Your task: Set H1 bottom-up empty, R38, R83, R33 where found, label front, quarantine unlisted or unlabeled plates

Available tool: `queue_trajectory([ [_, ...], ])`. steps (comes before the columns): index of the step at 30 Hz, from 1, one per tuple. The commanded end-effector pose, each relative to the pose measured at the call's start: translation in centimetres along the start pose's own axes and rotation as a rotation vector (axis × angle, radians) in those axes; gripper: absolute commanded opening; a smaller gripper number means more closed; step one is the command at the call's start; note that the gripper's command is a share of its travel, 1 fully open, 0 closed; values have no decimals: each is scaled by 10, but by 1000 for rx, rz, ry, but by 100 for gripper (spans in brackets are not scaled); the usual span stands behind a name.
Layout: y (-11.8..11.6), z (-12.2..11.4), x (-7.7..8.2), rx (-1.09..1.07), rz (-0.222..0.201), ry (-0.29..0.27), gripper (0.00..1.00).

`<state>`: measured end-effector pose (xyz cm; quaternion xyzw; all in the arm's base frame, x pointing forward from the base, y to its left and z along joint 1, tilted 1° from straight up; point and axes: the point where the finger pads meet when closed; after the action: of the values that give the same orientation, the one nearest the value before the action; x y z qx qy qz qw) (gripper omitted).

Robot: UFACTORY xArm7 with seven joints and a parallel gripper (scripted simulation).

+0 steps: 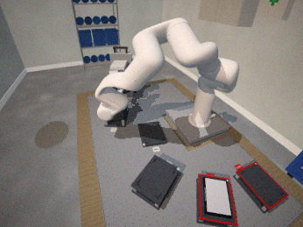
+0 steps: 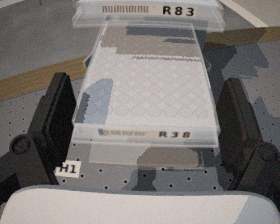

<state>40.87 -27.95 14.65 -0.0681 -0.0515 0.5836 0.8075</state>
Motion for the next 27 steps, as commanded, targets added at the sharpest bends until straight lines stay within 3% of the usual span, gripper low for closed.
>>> queue_trajectory([
  [1, -1, 1, -1, -3, -1, 0, 0],
  [27, -1, 0, -8, -3, -1, 0, 0],
])
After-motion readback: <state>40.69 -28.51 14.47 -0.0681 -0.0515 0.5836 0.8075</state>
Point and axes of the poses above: the point where the finger pads meet when closed, its own x axis back along the fingers, its own y axis across the jaws, z = x × y, and after that the axes turned 9 degrees about -x, right-handed
